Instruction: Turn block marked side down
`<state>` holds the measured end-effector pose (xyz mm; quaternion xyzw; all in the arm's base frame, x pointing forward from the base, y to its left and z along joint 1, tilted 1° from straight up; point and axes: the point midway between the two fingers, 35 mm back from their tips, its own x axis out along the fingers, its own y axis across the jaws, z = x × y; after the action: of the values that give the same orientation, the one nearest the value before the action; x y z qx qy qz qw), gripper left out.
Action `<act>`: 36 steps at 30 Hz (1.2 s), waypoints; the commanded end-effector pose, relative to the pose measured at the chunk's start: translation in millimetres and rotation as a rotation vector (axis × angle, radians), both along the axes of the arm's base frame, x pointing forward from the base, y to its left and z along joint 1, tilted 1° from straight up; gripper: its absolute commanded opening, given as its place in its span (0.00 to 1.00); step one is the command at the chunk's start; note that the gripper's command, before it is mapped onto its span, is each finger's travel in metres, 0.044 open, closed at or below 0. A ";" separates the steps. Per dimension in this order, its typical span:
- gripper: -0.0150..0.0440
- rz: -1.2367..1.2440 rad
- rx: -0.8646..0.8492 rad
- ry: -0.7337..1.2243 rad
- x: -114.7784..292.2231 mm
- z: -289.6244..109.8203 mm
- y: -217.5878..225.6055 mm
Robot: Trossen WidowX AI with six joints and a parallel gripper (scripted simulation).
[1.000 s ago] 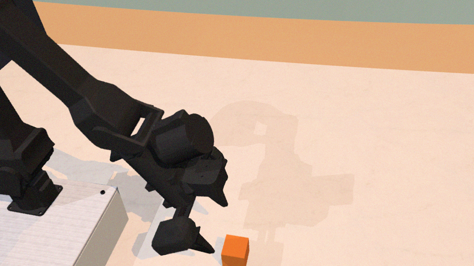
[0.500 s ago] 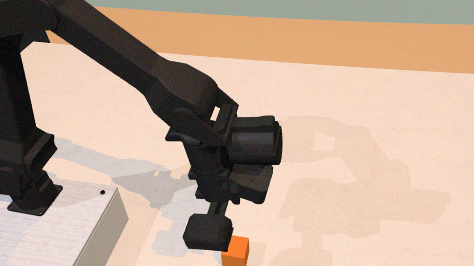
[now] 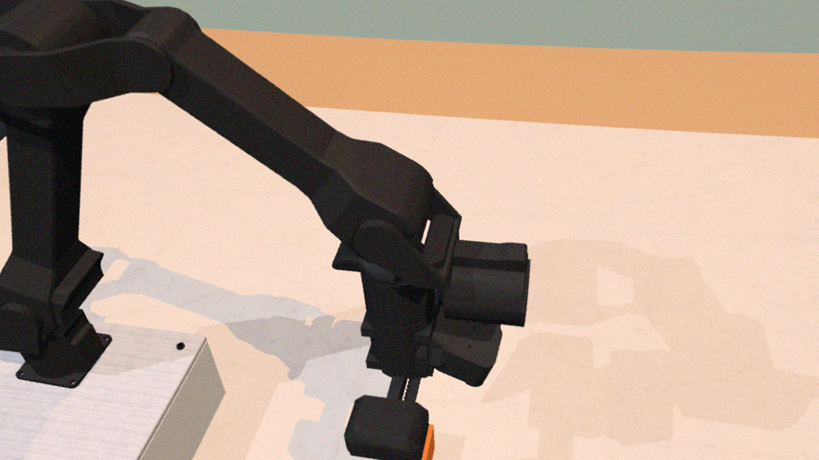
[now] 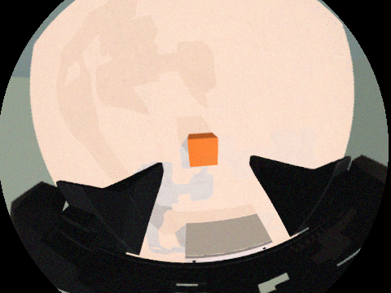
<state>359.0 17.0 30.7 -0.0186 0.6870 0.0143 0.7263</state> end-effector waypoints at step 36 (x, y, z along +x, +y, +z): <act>0.82 -0.004 0.003 0.014 -1.5 -58.6 0.4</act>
<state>360.1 17.0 -24.5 -0.0188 0.6895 0.0141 0.7239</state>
